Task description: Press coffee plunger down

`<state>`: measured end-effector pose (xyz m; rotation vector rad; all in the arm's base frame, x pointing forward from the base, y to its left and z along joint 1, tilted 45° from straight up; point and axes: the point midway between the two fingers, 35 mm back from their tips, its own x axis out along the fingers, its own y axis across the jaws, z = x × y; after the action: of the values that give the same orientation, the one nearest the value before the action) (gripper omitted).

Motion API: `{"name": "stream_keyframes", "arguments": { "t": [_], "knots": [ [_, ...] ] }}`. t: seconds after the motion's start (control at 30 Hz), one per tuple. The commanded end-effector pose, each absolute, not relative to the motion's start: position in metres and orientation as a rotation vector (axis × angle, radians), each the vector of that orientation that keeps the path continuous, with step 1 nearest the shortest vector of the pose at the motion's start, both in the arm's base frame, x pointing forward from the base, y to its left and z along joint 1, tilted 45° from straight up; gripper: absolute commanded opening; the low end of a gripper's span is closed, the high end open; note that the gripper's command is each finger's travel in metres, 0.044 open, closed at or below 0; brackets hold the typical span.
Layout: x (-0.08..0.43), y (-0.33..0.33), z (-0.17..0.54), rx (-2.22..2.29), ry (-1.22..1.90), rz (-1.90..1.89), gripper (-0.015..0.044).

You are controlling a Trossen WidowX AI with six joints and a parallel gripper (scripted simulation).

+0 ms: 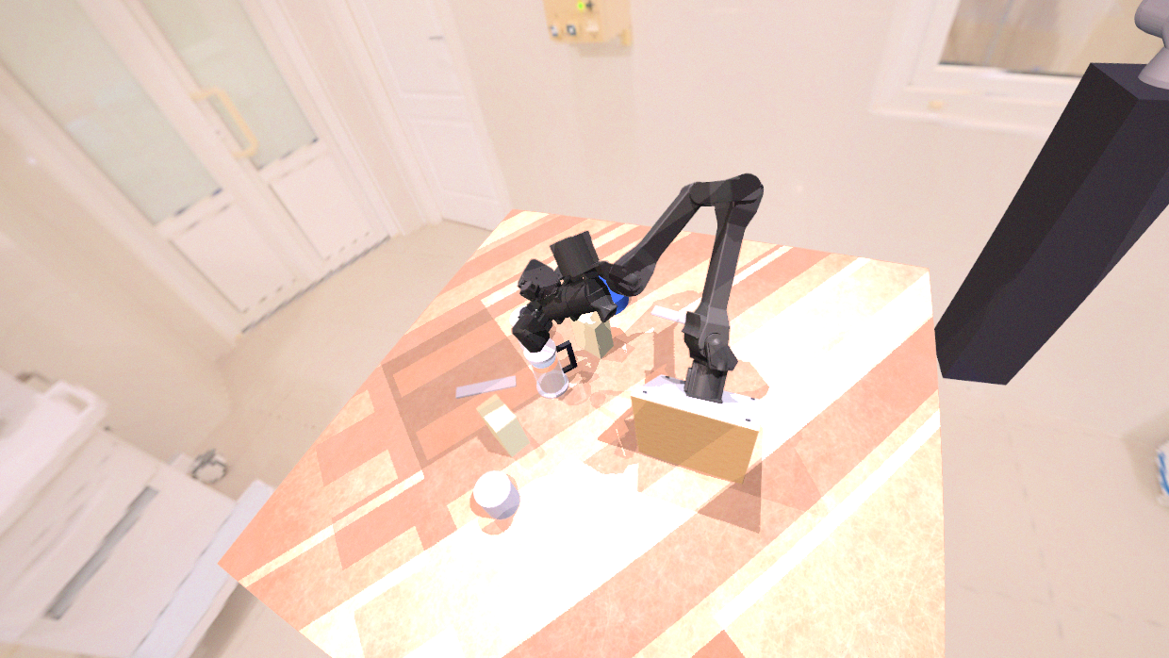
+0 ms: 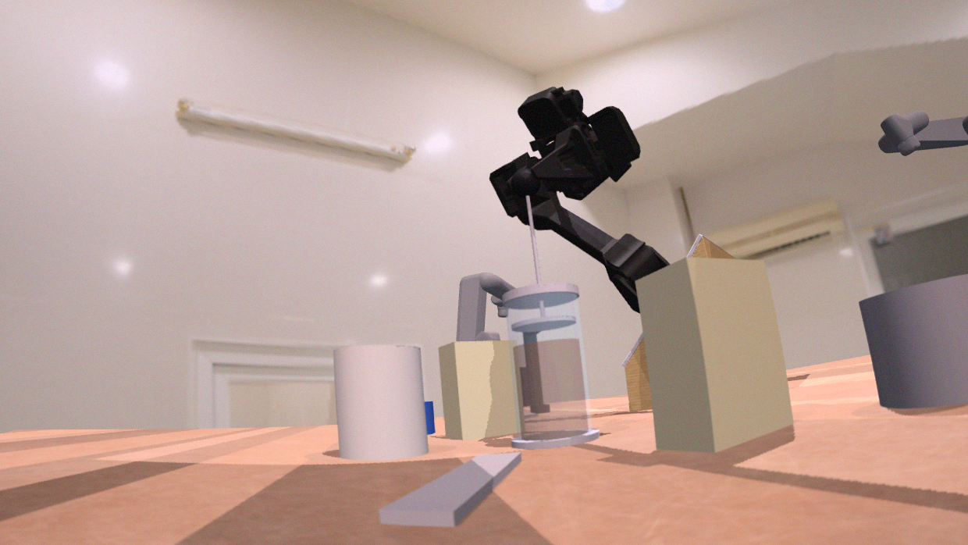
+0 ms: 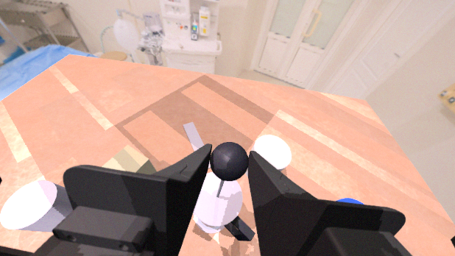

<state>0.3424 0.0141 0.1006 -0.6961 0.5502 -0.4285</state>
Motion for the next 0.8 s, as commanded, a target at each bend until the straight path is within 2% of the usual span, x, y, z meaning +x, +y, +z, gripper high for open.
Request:
{"name": "stream_keyframes", "arguments": {
  "t": [0.0, 0.77],
  "knots": [
    [0.343, 0.014, 0.1, -0.702, 0.552, -0.426, 0.0119],
    [0.345, -0.005, 0.076, -0.698, 0.556, -0.425, 0.0119]
  ]
}}
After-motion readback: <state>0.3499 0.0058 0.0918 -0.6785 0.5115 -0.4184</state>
